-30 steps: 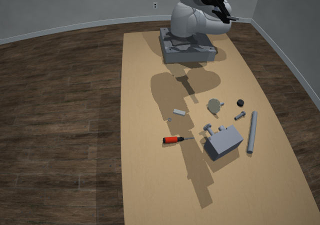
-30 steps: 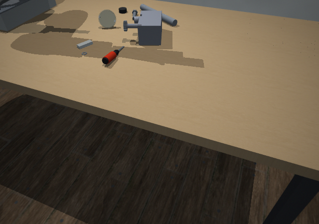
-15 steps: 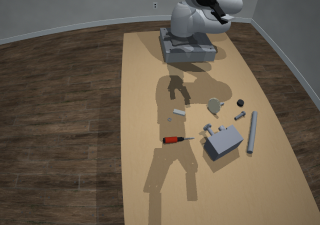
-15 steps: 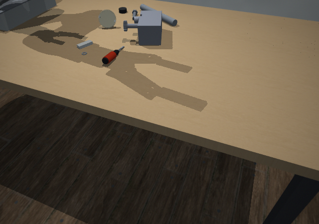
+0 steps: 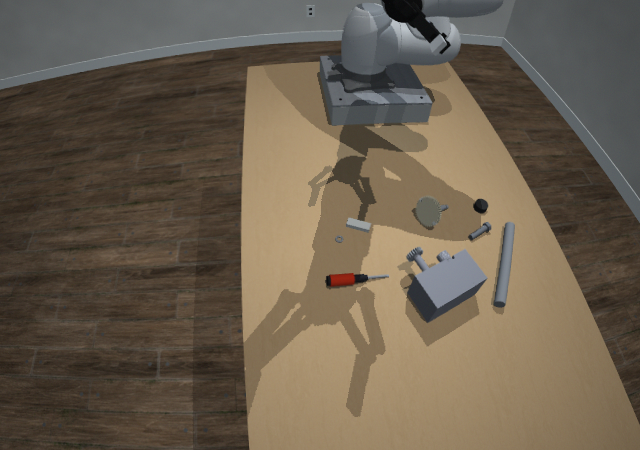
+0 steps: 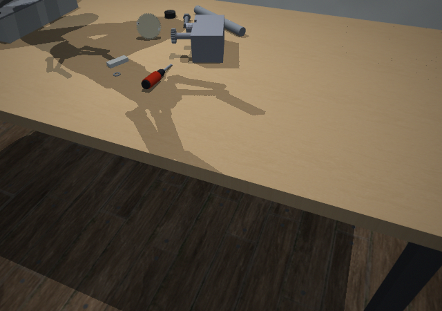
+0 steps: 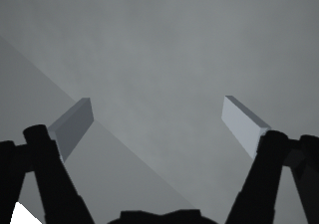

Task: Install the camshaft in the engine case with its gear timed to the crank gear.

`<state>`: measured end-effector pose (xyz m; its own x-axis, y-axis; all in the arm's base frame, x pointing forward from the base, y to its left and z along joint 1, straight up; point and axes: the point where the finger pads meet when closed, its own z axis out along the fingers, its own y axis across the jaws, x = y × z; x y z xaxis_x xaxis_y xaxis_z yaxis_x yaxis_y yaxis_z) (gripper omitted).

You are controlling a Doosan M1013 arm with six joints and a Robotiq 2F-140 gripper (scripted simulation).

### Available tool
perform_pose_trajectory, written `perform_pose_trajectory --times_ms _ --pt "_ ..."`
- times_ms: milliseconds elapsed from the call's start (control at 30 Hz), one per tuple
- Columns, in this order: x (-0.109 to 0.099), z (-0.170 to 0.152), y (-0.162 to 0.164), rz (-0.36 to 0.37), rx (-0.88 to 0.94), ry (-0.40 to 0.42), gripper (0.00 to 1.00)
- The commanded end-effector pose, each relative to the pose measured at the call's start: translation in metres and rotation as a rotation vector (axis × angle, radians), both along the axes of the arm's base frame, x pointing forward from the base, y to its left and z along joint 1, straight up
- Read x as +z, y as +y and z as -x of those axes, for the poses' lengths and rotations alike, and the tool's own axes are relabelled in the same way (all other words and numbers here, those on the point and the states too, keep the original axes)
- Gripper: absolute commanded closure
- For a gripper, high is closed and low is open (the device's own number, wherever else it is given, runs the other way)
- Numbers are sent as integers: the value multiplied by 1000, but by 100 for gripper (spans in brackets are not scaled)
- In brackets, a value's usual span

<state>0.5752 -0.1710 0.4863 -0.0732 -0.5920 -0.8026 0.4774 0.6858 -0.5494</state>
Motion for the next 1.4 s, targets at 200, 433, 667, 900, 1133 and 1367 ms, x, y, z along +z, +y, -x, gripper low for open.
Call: perform_pose_trajectory --times_ms 200,433,667,900,1133,1367 --pt "-43 2 -35 -402 -102 -63 0" --pt "-81 7 -47 -671 -168 -123 0" --pt "-123 14 -49 -938 -243 -193 0" --pt "-166 20 -40 -1199 -327 -271 0" --pt "-226 30 -11 -1554 -464 -399 0" --pt "-244 32 2 -1670 -516 -447 0"
